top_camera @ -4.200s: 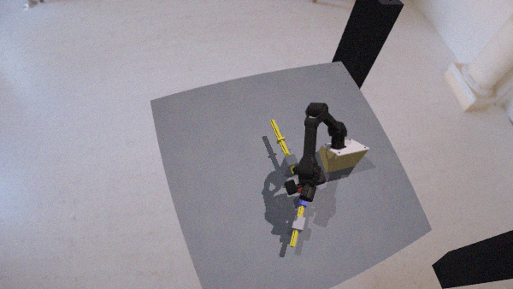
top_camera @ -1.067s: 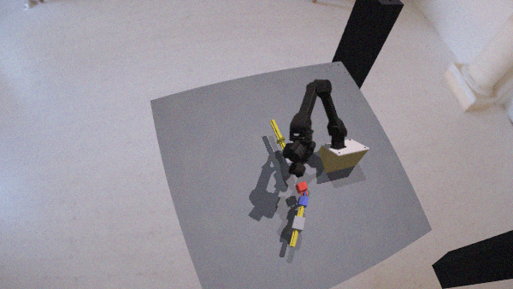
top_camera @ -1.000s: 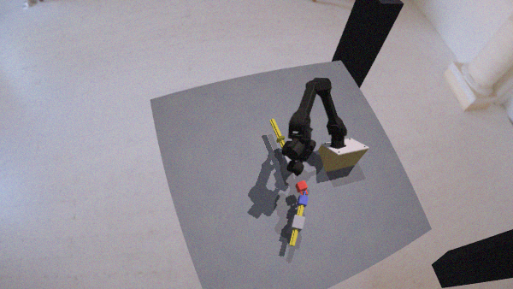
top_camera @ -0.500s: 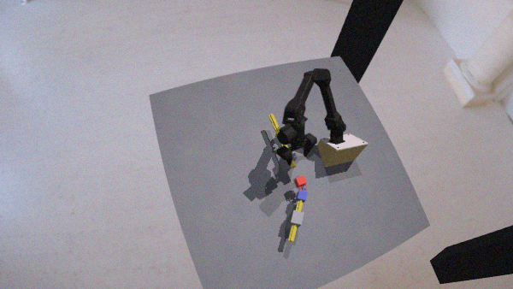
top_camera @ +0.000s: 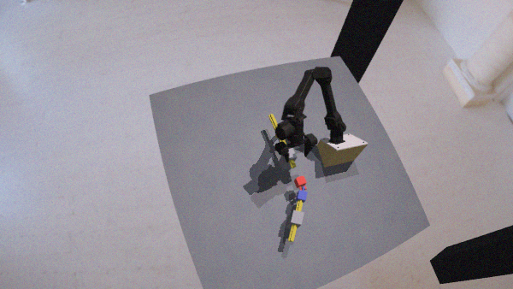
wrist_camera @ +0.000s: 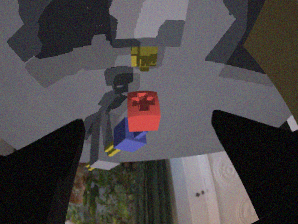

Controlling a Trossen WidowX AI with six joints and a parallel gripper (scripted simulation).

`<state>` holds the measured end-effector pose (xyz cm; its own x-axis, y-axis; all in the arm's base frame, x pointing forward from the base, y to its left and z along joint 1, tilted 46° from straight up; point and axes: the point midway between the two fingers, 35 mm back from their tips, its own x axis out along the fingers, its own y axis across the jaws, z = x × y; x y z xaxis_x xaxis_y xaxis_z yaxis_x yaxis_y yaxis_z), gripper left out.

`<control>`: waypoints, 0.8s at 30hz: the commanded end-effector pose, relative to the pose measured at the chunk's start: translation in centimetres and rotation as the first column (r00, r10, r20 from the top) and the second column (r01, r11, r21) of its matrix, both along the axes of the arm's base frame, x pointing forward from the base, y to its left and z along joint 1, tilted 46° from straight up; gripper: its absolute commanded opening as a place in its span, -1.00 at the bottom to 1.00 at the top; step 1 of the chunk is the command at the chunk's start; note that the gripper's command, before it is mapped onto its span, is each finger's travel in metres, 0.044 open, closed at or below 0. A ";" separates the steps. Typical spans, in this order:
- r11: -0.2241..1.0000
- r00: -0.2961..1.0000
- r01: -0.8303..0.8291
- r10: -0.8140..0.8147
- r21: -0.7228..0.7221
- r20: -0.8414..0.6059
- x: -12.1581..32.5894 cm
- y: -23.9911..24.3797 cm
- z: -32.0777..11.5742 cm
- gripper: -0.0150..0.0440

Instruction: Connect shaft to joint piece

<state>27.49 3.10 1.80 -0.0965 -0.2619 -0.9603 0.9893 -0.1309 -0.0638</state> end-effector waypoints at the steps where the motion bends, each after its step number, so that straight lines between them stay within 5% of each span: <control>1: 1.000 1.000 0.007 -0.007 0.005 0.004 0.0 0.0 0.0 1.00; 24: 0.778 0.759 -0.625 0.588 -0.062 -0.278 1.0 -7.5 6.7 1.00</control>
